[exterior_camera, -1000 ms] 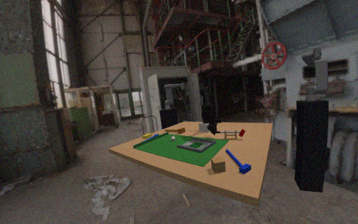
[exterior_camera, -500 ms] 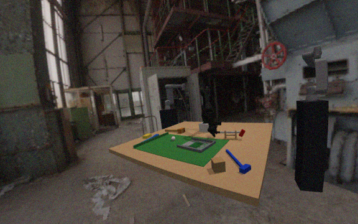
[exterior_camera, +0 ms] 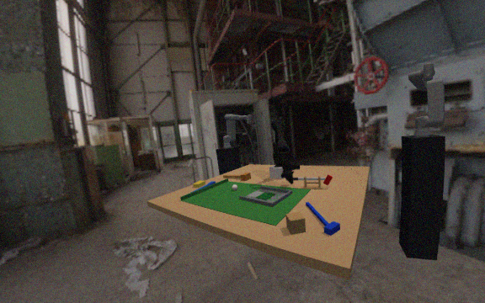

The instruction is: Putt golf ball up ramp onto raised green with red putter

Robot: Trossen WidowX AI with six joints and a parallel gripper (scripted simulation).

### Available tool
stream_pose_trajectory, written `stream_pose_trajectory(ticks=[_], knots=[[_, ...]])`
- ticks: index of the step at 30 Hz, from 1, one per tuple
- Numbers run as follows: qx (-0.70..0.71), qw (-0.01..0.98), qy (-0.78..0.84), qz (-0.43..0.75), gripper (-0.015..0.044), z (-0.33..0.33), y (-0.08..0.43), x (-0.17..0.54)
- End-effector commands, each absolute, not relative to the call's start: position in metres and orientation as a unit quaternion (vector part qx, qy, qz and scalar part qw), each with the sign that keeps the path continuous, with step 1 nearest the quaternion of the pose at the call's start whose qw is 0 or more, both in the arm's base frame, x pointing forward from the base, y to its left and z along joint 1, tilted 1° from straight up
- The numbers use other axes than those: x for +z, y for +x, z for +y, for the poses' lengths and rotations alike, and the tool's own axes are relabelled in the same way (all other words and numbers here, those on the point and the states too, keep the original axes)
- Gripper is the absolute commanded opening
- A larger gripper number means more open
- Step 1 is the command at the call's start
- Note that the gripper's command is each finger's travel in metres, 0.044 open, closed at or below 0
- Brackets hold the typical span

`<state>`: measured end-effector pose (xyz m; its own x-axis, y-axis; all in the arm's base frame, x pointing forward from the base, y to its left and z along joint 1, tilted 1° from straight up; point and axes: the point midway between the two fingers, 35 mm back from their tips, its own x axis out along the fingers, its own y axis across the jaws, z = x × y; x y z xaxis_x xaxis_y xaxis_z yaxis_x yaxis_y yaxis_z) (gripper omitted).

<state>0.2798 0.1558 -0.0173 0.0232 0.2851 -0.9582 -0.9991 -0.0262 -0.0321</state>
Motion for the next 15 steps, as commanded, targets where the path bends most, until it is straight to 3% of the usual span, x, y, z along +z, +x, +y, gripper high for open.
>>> stream_pose_trajectory(ticks=[1, 15], knots=[[0.567, 0.566, -0.437, 0.408, 0.0013, 0.156, 0.280, -0.017], [0.567, 0.566, -0.437, 0.408, 0.0000, 0.156, 0.283, 0.039]])
